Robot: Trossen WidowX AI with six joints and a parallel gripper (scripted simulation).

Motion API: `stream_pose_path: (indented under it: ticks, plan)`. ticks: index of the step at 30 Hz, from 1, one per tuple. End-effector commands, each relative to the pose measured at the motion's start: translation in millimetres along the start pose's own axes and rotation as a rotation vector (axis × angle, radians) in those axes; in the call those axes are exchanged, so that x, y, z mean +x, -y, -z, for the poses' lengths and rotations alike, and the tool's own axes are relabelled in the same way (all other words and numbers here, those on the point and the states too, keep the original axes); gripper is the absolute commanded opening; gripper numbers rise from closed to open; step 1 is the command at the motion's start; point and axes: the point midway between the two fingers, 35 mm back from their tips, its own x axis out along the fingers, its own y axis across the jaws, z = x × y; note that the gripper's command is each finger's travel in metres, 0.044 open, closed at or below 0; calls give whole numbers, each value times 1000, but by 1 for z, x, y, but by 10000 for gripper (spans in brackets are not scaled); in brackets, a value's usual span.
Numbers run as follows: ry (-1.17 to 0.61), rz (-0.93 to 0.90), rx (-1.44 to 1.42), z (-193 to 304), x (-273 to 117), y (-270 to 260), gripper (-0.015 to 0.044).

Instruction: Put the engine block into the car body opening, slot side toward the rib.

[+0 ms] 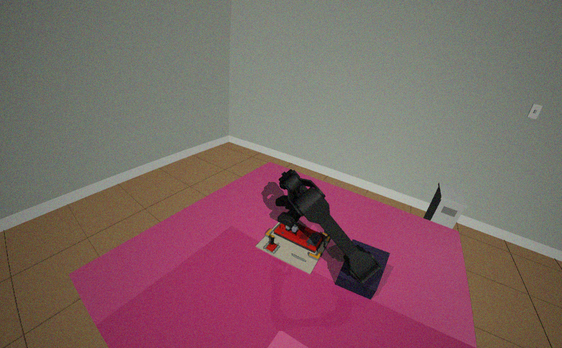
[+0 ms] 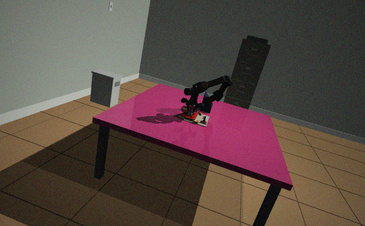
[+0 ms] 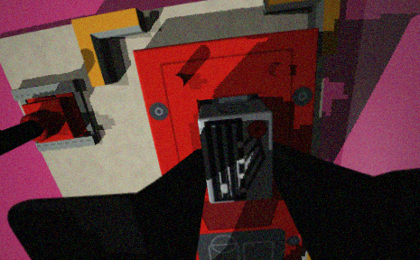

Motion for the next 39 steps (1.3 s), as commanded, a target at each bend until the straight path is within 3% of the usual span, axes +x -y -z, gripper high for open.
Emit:
stream_pose_path:
  ticks: [1, 29, 39]
  plan:
    - [4, -4, 4, 0, 1, 0, 160]
    - [4, -4, 4, 0, 10, -1, 160]
    - [0, 0, 0, 0, 9, 0, 422]
